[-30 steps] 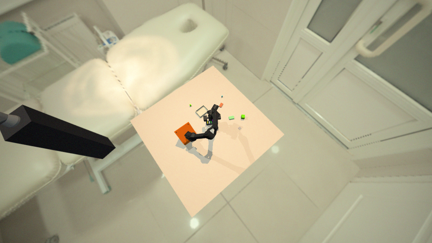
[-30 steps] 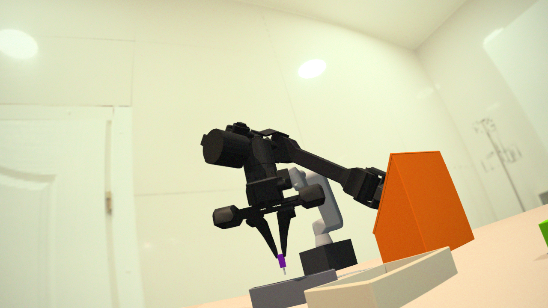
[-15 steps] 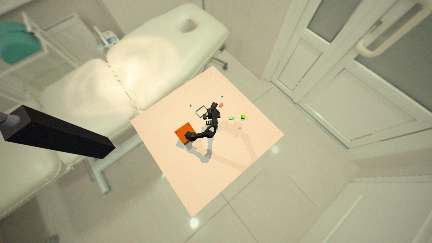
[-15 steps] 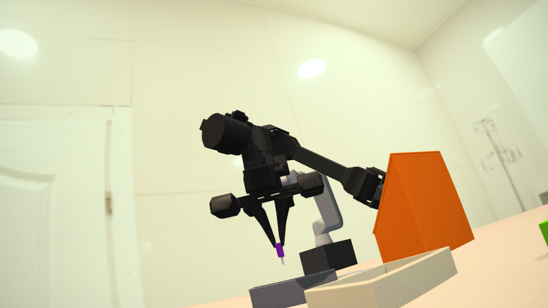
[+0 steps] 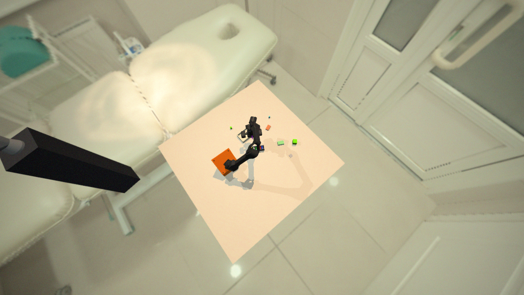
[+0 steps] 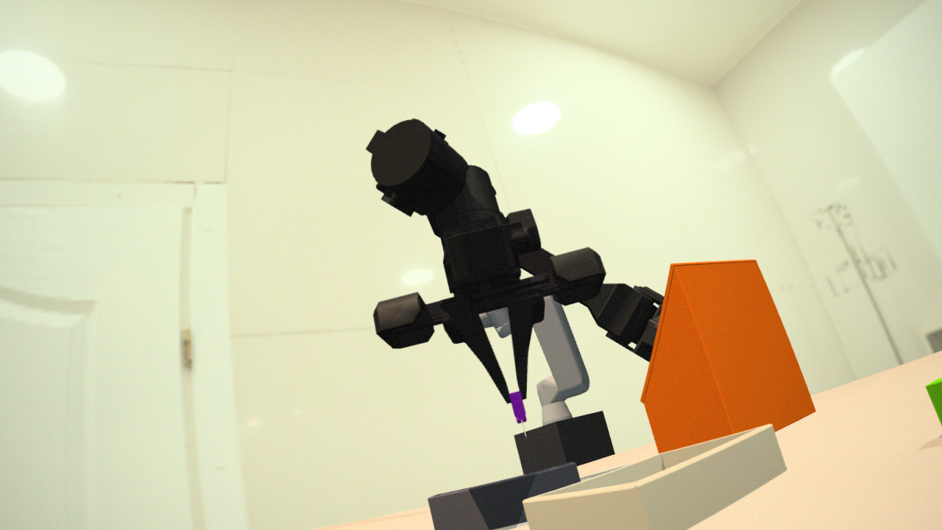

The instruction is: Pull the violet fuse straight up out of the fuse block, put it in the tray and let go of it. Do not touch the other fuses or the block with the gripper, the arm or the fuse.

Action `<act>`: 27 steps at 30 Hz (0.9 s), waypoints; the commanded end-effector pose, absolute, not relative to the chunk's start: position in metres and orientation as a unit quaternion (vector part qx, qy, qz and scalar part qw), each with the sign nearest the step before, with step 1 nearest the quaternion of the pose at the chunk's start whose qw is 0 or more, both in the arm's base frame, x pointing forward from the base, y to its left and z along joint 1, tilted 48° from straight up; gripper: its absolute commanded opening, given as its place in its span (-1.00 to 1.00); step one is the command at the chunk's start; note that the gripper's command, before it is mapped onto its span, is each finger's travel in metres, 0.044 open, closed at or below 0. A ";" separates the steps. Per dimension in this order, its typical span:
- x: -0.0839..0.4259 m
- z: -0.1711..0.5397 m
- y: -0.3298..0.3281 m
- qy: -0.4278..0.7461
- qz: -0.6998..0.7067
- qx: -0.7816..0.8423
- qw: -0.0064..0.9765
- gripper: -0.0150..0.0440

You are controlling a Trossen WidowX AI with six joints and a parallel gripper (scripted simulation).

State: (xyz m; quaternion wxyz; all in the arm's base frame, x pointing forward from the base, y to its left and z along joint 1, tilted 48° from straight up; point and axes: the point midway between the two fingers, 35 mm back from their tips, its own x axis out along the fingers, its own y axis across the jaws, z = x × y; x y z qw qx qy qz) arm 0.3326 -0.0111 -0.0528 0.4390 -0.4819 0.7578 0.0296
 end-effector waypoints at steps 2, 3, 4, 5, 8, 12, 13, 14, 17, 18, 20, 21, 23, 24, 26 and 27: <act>0.334 -0.074 0.010 0.758 0.030 -0.481 0.439 -0.49; 0.334 -0.079 0.014 0.758 0.030 -0.481 0.439 -0.49; 0.334 -0.083 0.018 0.758 0.030 -0.481 0.439 -0.49; 0.334 -0.087 0.022 0.758 0.030 -0.481 0.439 -0.49; 0.333 -0.101 0.034 0.759 0.029 -0.481 0.439 -0.49; 0.330 -0.119 0.049 0.759 0.027 -0.481 0.438 -0.49; 0.329 -0.123 0.053 0.759 0.026 -0.481 0.438 -0.49; 0.328 -0.127 0.056 0.759 0.026 -0.481 0.437 -0.49; 0.327 -0.130 0.058 0.759 0.026 -0.481 0.437 -0.49; 0.327 -0.130 0.058 0.759 0.026 -0.481 0.437 -0.49; 0.327 -0.131 0.057 0.759 0.026 -0.481 0.437 -0.49; 0.327 -0.132 0.056 0.759 0.026 -0.481 0.437 -0.49; 0.326 -0.134 0.054 0.759 0.026 -0.481 0.437 -0.49; 0.326 -0.135 0.053 0.759 0.026 -0.481 0.437 -0.49; 0.326 -0.137 0.051 0.759 0.026 -0.481 0.437 -0.49; 0.325 -0.139 0.049 0.759 0.025 -0.481 0.437 -0.49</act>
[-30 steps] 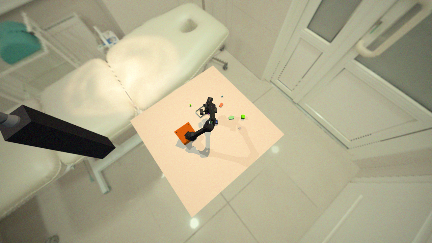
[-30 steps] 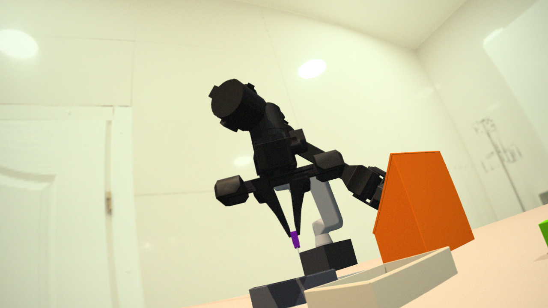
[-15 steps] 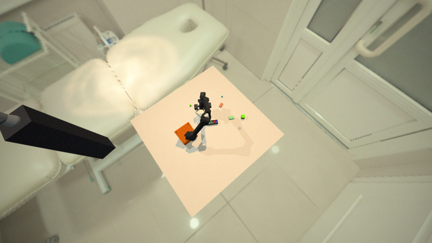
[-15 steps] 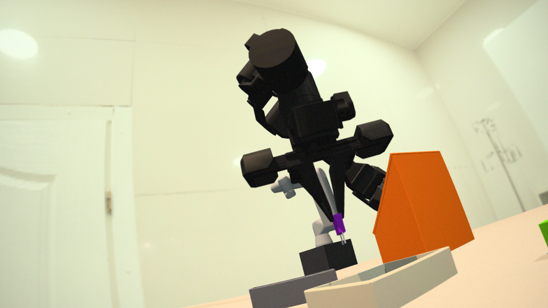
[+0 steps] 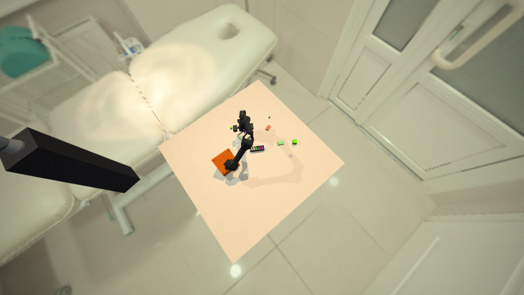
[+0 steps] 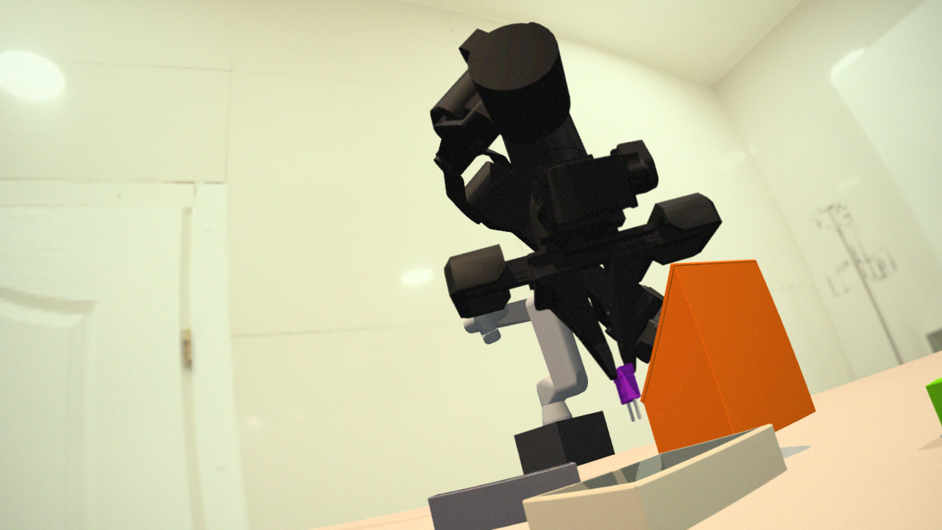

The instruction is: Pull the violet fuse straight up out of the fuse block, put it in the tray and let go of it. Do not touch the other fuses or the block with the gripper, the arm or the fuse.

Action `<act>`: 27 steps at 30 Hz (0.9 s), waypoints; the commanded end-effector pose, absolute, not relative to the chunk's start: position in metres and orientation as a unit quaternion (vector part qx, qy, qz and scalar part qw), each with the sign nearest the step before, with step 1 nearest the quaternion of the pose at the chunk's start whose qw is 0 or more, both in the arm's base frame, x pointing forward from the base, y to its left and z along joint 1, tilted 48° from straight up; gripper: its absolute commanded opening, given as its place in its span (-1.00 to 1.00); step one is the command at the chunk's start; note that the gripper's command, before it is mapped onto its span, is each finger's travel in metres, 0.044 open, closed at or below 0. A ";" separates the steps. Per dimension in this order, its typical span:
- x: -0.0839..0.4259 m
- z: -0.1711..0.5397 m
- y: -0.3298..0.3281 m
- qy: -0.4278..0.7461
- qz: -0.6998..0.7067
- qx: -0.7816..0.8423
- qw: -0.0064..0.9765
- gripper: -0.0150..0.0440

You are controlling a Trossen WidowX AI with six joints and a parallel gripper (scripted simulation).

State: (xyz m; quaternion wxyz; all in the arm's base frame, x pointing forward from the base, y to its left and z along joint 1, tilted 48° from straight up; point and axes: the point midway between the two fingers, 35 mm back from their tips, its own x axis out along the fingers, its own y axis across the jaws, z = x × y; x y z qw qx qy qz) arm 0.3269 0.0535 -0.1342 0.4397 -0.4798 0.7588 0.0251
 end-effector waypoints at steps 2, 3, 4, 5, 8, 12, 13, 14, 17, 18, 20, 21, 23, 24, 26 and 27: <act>0.325 -0.141 0.047 0.759 0.025 -0.481 0.437 -0.49; 0.325 -0.142 0.046 0.759 0.025 -0.481 0.437 -0.49; 0.325 -0.143 0.045 0.759 0.025 -0.481 0.437 -0.49; 0.324 -0.144 0.044 0.759 0.025 -0.481 0.437 -0.49; 0.323 -0.147 0.040 0.759 0.025 -0.481 0.437 -0.49; 0.322 -0.152 0.035 0.759 0.025 -0.482 0.437 -0.49; 0.322 -0.153 0.034 0.759 0.025 -0.482 0.437 -0.49; 0.322 -0.154 0.033 0.759 0.025 -0.482 0.437 -0.49; 0.321 -0.157 0.030 0.759 0.025 -0.482 0.437 -0.49; 0.321 -0.157 0.029 0.759 0.025 -0.482 0.437 -0.49; 0.321 -0.155 0.032 0.760 0.024 -0.480 0.438 -0.40; 0.321 -0.155 0.032 0.760 0.024 -0.480 0.438 -0.31; 0.321 -0.155 0.032 0.760 0.024 -0.480 0.438 -0.14; 0.321 -0.155 0.032 0.760 0.024 -0.480 0.438 -0.05; 0.321 -0.155 0.032 0.760 0.024 -0.480 0.438 0.13; 0.321 -0.155 0.032 0.760 0.024 -0.480 0.438 0.22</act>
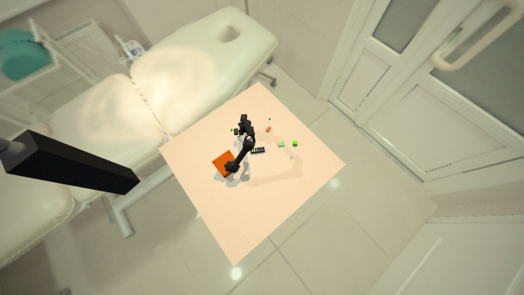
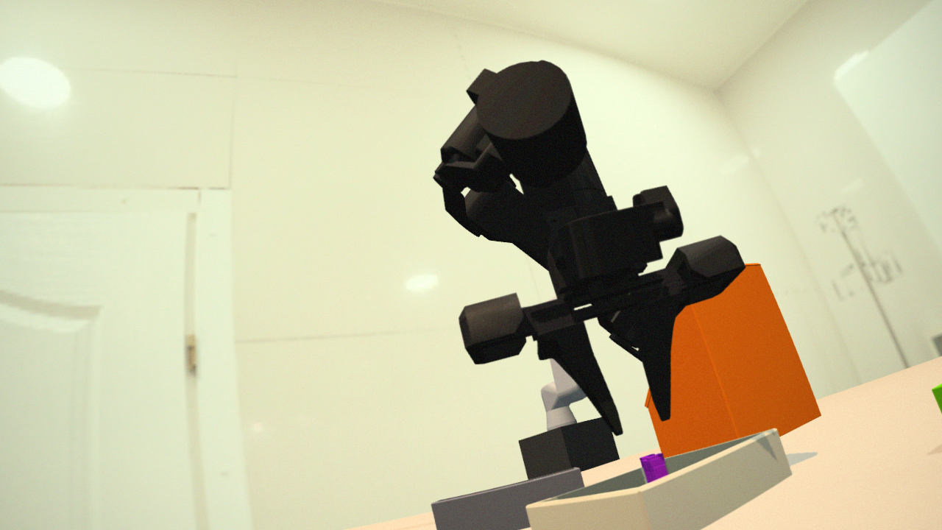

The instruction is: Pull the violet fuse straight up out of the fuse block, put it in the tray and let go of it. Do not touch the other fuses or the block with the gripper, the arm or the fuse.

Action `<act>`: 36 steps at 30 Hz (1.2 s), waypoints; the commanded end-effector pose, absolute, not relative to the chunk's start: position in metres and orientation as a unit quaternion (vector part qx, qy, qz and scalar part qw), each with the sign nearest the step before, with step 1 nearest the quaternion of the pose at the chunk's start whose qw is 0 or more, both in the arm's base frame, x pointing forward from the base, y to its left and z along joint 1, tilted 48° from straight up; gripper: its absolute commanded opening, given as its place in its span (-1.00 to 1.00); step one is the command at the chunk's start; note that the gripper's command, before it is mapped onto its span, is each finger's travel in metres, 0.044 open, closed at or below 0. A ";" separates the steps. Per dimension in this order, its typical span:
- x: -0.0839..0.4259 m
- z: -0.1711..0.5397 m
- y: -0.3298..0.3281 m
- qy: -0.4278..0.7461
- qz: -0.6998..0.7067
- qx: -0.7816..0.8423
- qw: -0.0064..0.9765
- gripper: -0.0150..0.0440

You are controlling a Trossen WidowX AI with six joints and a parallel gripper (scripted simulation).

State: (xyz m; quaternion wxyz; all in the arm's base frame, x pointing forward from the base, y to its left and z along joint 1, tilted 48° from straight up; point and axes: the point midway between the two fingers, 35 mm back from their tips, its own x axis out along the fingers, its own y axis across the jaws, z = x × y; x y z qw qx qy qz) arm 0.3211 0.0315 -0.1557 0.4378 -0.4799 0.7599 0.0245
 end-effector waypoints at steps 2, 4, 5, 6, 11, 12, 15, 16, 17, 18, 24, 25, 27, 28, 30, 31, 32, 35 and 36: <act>0.321 -0.155 0.032 0.760 0.024 -0.480 0.438 0.40; 0.321 -0.155 0.032 0.760 0.024 -0.480 0.438 0.58; 0.322 -0.153 0.034 0.760 0.024 -0.480 0.438 0.63; 0.323 -0.147 0.040 0.760 0.025 -0.480 0.438 0.63; 0.327 -0.130 0.058 0.759 0.026 -0.481 0.437 0.63; 0.327 -0.130 0.058 0.759 0.026 -0.481 0.437 0.63; 0.327 -0.130 0.058 0.759 0.026 -0.481 0.437 0.63; 0.327 -0.130 0.058 0.759 0.026 -0.481 0.437 0.63; 0.327 -0.130 0.058 0.759 0.026 -0.481 0.437 0.63; 0.327 -0.130 0.058 0.759 0.026 -0.481 0.437 0.63; 0.327 -0.131 0.057 0.759 0.026 -0.483 0.437 0.63; 0.327 -0.131 0.057 0.759 0.026 -0.483 0.437 0.63; 0.327 -0.131 0.057 0.759 0.026 -0.483 0.437 0.63; 0.327 -0.131 0.057 0.759 0.026 -0.483 0.437 0.63; 0.327 -0.131 0.057 0.759 0.026 -0.483 0.437 0.63; 0.327 -0.131 0.057 0.759 0.026 -0.483 0.437 0.63; 0.327 -0.131 0.057 0.759 0.026 -0.483 0.437 0.63; 0.327 -0.131 0.057 0.759 0.026 -0.483 0.437 0.63; 0.327 -0.131 0.057 0.759 0.026 -0.483 0.437 0.63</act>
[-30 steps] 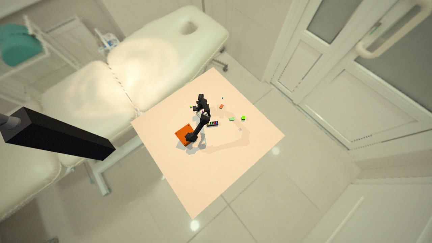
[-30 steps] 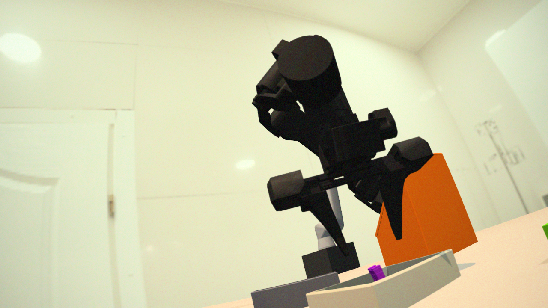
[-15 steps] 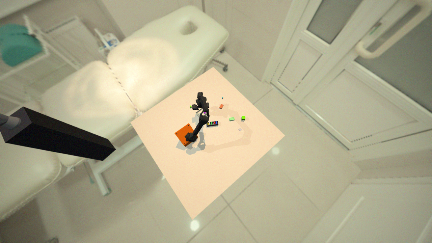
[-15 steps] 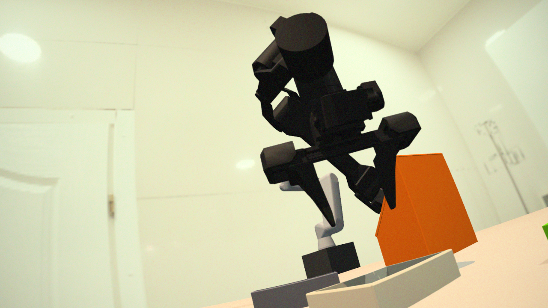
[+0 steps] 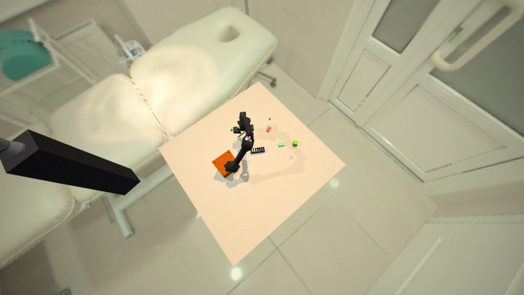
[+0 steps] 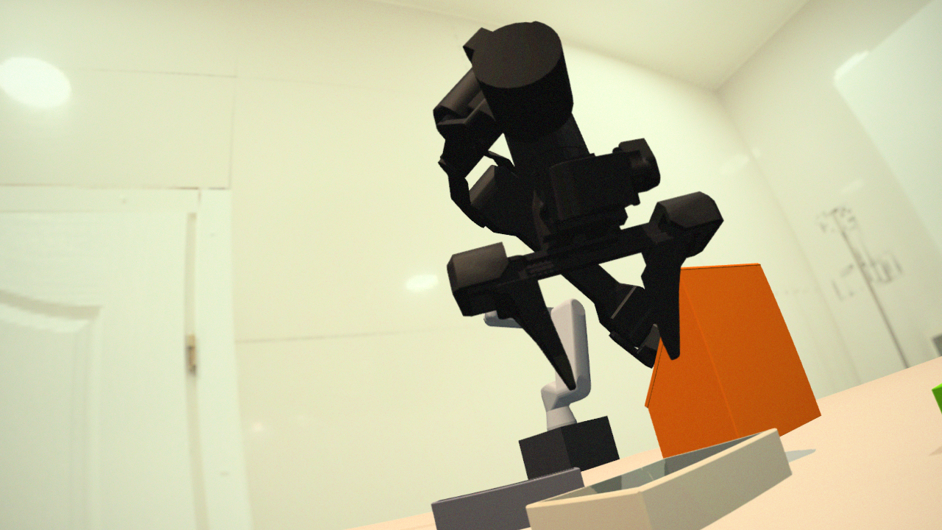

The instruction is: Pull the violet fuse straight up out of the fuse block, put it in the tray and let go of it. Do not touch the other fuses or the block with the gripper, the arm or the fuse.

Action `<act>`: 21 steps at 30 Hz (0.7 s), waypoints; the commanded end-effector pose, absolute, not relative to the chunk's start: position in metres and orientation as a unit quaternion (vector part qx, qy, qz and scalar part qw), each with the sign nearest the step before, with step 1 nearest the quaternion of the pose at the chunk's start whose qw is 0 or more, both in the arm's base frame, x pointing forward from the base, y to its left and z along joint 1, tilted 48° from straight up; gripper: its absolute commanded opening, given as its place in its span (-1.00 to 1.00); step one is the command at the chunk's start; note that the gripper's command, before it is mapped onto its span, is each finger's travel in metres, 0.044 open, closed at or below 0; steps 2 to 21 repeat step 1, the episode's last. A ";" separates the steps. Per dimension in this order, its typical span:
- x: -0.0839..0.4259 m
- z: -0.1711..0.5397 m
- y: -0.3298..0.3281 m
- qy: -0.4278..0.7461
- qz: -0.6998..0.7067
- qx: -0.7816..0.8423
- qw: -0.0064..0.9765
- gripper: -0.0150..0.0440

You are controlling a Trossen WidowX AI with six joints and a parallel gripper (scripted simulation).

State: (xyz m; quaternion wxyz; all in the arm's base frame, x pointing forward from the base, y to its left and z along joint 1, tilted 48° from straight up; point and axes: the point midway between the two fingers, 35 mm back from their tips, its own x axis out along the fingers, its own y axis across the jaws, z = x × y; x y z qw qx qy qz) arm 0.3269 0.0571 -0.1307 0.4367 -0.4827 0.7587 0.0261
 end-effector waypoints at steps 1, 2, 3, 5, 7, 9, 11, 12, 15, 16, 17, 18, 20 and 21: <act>0.327 -0.131 0.057 0.759 0.026 -0.483 0.437 0.63; 0.327 -0.131 0.057 0.759 0.026 -0.483 0.437 0.63; 0.327 -0.131 0.057 0.759 0.026 -0.483 0.437 0.63; 0.327 -0.131 0.057 0.759 0.026 -0.483 0.437 0.63; 0.327 -0.131 0.057 0.759 0.026 -0.483 0.437 0.63; 0.327 -0.131 0.057 0.759 0.026 -0.483 0.437 0.63; 0.327 -0.131 0.057 0.759 0.026 -0.483 0.437 0.63; 0.327 -0.131 0.057 0.759 0.026 -0.483 0.437 0.63; 0.327 -0.131 0.057 0.759 0.026 -0.483 0.437 0.63; 0.327 -0.131 0.057 0.759 0.026 -0.483 0.437 0.63; 0.327 -0.131 0.057 0.759 0.026 -0.483 0.437 0.63; 0.327 -0.131 0.057 0.759 0.026 -0.483 0.437 0.63; 0.327 -0.131 0.057 0.759 0.026 -0.483 0.437 0.63; 0.327 -0.131 0.057 0.759 0.026 -0.483 0.437 0.63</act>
